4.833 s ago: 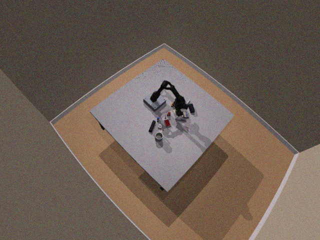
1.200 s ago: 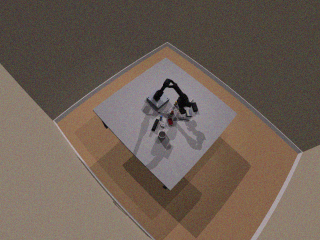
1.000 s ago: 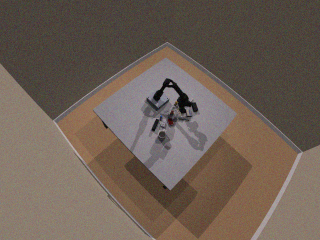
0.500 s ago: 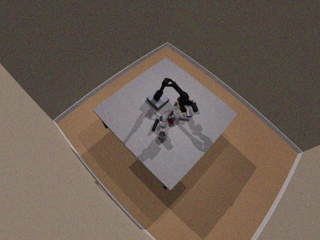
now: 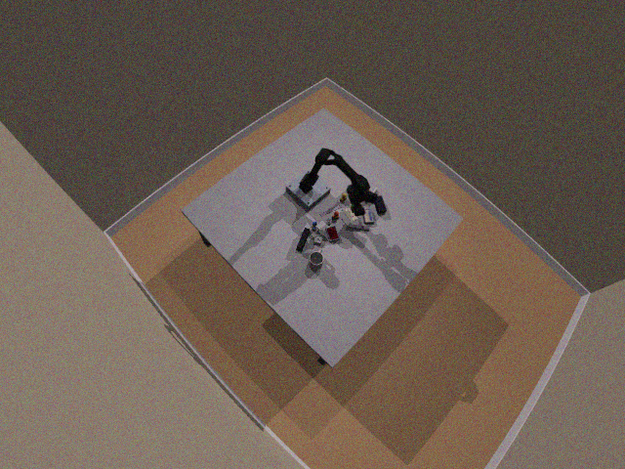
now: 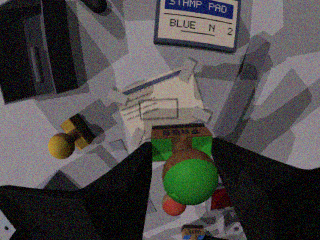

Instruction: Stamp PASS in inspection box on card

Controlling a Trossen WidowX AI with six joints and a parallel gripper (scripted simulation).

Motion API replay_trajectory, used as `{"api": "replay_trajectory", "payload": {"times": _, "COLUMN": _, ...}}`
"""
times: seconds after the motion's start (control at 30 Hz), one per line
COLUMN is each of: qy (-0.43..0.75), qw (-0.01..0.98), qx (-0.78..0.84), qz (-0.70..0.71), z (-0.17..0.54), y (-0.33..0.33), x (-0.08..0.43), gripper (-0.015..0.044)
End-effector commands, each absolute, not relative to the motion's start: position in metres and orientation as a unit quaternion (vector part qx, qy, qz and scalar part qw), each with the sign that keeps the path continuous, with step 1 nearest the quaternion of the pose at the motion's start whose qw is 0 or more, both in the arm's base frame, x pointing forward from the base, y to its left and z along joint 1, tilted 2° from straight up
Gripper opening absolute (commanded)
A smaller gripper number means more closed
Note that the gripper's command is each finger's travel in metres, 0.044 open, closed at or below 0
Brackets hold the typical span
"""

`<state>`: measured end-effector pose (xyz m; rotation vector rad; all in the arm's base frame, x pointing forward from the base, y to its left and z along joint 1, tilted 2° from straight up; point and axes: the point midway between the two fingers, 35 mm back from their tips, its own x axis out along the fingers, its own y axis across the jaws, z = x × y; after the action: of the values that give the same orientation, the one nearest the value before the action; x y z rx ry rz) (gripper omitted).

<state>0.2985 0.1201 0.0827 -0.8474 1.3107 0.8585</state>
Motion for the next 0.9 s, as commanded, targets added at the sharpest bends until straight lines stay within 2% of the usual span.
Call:
{"api": "replay_trajectory", "payload": {"times": 0.0, "qy": 0.573, "qw": 0.629, "qx": -0.369, "qz": 0.374, "z": 0.083, "y": 0.103, "x": 0.316, "gripper": 0.0}}
{"api": "replay_trajectory", "payload": {"times": 0.5, "qy": 0.573, "qw": 0.628, "qx": -0.373, "qz": 0.373, "z": 0.083, "y": 0.026, "x": 0.371, "gripper": 0.0}}
{"api": "replay_trajectory", "payload": {"times": 0.87, "qy": 0.573, "qw": 0.628, "qx": -0.373, "qz": 0.373, "z": 0.073, "y": 0.025, "x": 0.373, "gripper": 0.0}}
